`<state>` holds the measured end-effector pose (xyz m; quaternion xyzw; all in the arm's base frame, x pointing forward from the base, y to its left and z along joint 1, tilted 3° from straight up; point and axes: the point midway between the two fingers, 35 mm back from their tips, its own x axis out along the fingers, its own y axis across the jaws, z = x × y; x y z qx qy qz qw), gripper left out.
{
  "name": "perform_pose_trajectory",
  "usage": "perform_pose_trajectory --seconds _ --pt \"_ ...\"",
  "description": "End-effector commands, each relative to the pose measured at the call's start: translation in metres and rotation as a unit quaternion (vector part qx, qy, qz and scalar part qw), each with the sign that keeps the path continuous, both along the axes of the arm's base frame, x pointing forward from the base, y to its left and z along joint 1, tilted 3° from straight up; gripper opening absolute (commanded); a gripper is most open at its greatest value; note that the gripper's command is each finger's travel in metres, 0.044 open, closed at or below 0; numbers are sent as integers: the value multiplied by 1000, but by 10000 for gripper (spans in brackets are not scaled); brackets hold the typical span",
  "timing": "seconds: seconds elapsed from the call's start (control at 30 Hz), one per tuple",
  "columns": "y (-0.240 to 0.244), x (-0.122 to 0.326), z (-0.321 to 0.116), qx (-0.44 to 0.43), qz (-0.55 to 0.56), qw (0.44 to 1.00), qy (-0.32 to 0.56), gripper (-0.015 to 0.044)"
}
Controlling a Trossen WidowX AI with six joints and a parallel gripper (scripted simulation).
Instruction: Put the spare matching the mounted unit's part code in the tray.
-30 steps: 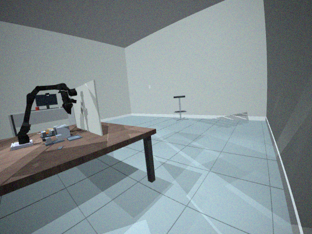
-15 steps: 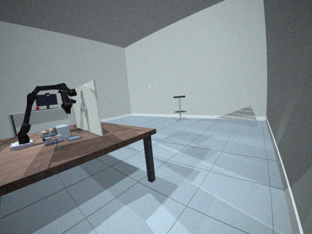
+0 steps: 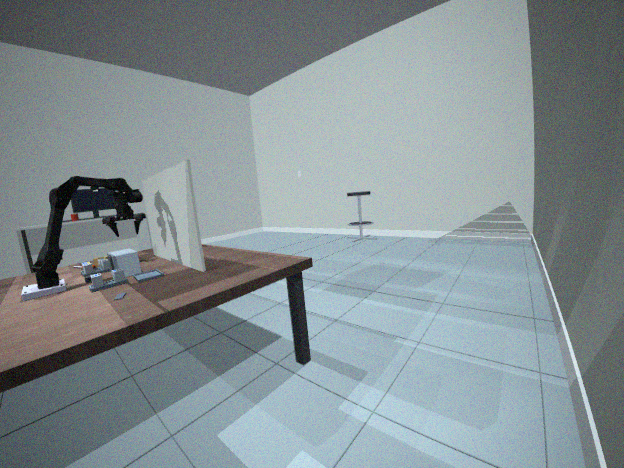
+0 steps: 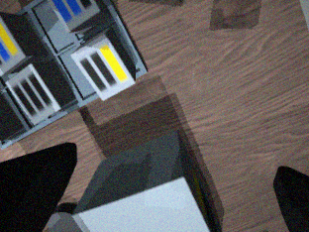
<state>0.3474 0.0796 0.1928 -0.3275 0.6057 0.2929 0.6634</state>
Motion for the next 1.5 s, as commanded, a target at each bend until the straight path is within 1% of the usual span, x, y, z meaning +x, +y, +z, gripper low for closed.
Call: perform_pose_trajectory --seconds 0.0,0.07,0.3,0.47,0.5,0.57,0.87,1.47 --pt "60 -24 -25 -26 274 961 15 440" --pt "64 -26 -27 -28 293 955 16 440" --pt "64 -26 -27 -28 293 955 16 440" --pt "63 -24 -50 -28 293 955 16 309" --pt "63 -24 -59 -28 293 955 16 300" --pt "62 -24 -67 -28 293 955 16 300" --pt "62 -23 -70 -28 293 955 16 300" --pt "62 -20 -99 -28 293 955 16 300"
